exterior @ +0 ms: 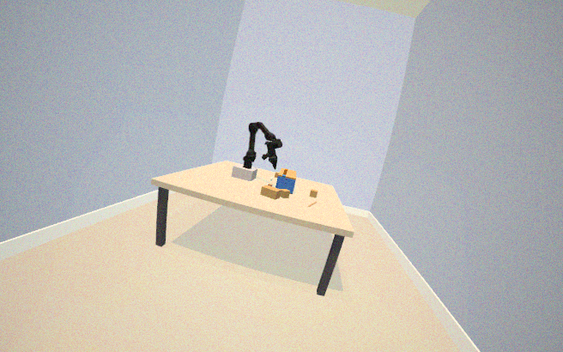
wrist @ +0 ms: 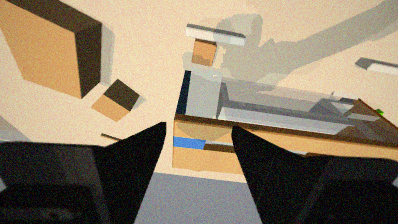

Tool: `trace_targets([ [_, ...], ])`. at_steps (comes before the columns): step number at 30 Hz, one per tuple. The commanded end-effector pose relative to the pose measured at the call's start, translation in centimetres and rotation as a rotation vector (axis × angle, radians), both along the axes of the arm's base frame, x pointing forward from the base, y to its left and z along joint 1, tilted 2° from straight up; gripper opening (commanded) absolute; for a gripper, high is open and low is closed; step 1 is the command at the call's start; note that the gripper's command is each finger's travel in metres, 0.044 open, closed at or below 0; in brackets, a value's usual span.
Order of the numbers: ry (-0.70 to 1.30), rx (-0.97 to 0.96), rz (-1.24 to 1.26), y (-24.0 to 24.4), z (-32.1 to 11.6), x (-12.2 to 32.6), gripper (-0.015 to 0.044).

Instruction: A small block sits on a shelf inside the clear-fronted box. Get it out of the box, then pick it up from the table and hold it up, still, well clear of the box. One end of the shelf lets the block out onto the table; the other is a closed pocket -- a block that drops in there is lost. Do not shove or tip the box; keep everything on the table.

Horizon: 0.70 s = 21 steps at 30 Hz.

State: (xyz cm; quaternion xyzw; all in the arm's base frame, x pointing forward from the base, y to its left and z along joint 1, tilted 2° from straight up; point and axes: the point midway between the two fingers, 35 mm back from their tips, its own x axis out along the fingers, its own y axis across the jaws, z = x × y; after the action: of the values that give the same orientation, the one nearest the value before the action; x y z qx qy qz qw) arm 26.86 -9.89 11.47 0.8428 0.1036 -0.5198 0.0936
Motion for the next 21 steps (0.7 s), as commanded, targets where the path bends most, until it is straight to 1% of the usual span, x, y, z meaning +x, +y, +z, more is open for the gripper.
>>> trace_targets([
  [1, -0.003, 0.041, -0.061, 0.1, -0.1, -0.1, 0.0285],
  [4, -0.003, 0.041, -0.061, 0.1, -0.1, -0.1, 0.0285],
  [6, -0.003, 0.041, -0.061, 0.0, -1.1, 0.2, 0.0285],
  [10, -0.003, 0.042, -0.061, 0.1, -7.4, 0.7, 0.0285],
  [12, -0.003, 0.042, -0.061, 0.4, -9.3, 0.5, 0.0285],
  [21, -0.003, 0.042, -0.061, 0.4, -9.9, 0.6, 0.0285],
])
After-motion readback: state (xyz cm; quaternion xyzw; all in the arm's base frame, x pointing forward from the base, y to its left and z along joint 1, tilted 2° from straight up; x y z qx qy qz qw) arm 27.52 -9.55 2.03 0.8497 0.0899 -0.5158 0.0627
